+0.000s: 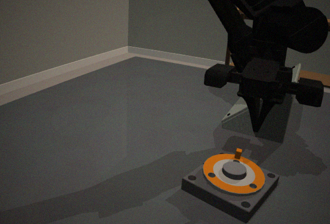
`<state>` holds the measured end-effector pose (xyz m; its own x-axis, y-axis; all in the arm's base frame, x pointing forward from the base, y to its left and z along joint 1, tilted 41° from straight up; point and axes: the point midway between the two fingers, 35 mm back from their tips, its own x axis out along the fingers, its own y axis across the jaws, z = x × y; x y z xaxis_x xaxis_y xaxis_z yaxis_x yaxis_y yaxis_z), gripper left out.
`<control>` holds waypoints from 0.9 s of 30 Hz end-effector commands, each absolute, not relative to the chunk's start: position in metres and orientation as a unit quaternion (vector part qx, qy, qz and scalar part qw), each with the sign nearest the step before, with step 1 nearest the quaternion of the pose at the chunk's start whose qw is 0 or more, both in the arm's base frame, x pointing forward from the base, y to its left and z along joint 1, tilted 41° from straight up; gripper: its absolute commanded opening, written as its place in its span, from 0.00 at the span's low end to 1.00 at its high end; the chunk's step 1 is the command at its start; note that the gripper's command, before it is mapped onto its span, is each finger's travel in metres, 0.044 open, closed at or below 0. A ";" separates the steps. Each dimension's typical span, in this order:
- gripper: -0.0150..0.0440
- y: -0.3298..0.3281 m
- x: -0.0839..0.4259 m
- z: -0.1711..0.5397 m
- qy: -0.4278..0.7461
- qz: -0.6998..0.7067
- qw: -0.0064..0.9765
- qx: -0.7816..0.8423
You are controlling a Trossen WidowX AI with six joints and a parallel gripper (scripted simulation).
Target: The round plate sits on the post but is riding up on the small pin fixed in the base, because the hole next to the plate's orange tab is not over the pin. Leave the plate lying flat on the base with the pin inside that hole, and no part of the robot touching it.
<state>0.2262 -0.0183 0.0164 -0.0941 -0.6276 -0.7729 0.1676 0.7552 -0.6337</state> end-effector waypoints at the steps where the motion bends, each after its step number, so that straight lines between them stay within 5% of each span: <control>1: 0.25 -0.023 0.222 0.017 0.679 -0.305 0.641 -0.186; 27: 0.25 -0.060 0.213 -0.014 0.679 -0.306 0.641 -0.187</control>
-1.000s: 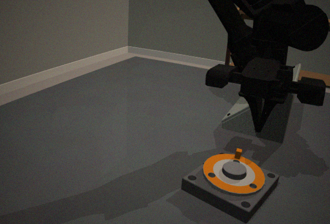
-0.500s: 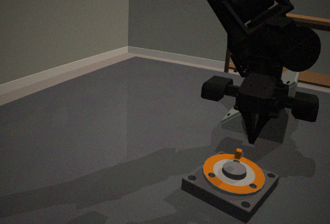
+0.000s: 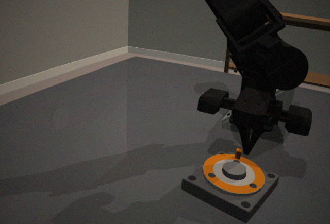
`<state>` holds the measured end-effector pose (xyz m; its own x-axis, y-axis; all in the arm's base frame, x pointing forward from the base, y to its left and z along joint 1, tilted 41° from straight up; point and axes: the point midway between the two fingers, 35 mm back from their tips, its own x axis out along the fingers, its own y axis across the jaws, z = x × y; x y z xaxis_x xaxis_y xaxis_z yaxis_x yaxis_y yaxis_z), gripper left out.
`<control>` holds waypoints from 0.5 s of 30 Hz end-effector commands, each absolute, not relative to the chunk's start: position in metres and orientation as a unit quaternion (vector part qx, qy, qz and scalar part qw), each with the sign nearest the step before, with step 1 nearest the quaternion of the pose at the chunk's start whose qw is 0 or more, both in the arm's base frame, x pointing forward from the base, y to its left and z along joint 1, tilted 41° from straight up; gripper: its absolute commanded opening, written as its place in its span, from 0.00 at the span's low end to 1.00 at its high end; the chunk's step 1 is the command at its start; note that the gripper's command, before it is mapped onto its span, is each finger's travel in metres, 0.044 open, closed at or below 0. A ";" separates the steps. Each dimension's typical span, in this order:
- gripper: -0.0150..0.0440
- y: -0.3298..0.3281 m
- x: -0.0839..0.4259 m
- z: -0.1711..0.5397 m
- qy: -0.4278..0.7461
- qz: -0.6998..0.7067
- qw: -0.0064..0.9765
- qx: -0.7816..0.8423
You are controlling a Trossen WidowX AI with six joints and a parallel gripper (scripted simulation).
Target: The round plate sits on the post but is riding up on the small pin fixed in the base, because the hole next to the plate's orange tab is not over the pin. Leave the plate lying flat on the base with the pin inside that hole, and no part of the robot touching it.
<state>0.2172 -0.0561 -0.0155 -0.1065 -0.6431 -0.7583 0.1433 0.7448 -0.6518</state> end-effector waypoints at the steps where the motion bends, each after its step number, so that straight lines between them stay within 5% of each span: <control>1: 0.25 -0.061 0.213 -0.013 0.679 -0.306 0.641 -0.187; 15: 0.25 -0.076 0.212 -0.002 0.679 -0.306 0.640 -0.188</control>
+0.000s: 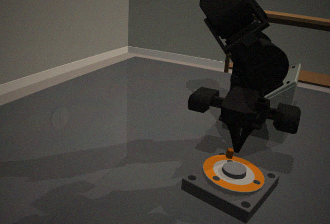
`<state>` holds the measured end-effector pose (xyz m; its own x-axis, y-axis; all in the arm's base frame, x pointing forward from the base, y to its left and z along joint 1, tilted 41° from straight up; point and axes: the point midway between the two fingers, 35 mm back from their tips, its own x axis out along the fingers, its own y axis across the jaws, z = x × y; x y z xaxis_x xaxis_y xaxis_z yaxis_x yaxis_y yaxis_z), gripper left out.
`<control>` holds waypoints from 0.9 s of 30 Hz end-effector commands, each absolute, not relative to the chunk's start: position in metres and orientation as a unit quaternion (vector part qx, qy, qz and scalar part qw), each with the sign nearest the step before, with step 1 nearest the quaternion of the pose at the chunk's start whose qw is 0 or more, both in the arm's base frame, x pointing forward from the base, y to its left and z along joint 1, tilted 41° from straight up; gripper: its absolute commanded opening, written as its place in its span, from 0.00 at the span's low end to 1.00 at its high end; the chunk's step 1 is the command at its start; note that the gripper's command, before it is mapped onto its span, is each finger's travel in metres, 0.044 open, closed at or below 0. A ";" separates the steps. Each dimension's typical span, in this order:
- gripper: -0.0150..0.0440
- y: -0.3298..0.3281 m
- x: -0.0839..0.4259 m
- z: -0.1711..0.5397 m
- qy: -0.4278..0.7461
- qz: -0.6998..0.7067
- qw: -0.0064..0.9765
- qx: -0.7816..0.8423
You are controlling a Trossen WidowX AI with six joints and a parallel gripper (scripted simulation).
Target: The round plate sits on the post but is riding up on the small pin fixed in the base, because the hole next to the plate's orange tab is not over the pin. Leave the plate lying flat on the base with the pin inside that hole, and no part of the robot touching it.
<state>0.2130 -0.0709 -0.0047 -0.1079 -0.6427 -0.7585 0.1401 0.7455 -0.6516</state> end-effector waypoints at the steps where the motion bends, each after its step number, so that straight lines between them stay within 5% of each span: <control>1: 0.25 -0.077 0.213 -0.001 0.679 -0.307 0.640 -0.188; 27: 0.25 -0.097 0.228 0.017 0.678 -0.307 0.641 -0.188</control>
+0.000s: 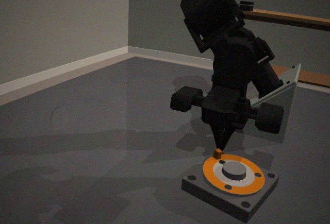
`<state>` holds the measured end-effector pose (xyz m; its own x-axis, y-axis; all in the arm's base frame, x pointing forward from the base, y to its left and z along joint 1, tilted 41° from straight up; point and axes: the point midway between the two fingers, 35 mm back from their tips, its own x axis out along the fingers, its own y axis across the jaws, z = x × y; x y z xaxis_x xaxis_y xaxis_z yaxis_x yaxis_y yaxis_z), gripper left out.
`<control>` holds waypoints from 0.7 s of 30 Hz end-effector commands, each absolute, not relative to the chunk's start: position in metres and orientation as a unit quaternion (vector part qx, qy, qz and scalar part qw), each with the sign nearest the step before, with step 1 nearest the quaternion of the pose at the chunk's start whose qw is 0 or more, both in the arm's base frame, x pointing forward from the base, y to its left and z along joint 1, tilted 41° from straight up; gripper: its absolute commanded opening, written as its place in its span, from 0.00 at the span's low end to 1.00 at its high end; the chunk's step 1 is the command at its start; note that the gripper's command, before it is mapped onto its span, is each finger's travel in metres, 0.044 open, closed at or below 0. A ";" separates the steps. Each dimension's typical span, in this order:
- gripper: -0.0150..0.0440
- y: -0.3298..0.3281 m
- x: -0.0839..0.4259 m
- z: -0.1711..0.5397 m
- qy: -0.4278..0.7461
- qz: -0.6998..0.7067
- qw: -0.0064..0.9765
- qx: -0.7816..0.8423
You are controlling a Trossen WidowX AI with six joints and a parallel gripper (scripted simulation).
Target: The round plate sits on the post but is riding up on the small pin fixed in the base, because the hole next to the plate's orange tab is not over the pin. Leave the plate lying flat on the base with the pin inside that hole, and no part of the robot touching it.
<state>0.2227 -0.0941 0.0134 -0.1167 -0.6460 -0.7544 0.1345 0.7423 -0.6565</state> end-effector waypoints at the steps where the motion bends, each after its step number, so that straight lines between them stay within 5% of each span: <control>1: 0.25 -0.097 0.229 0.017 0.678 -0.307 0.641 -0.188; 21: 0.25 -0.095 0.238 0.029 0.678 -0.307 0.641 -0.187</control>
<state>0.2331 -0.1012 0.0207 -0.1178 -0.6469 -0.7535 0.1318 0.7418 -0.6575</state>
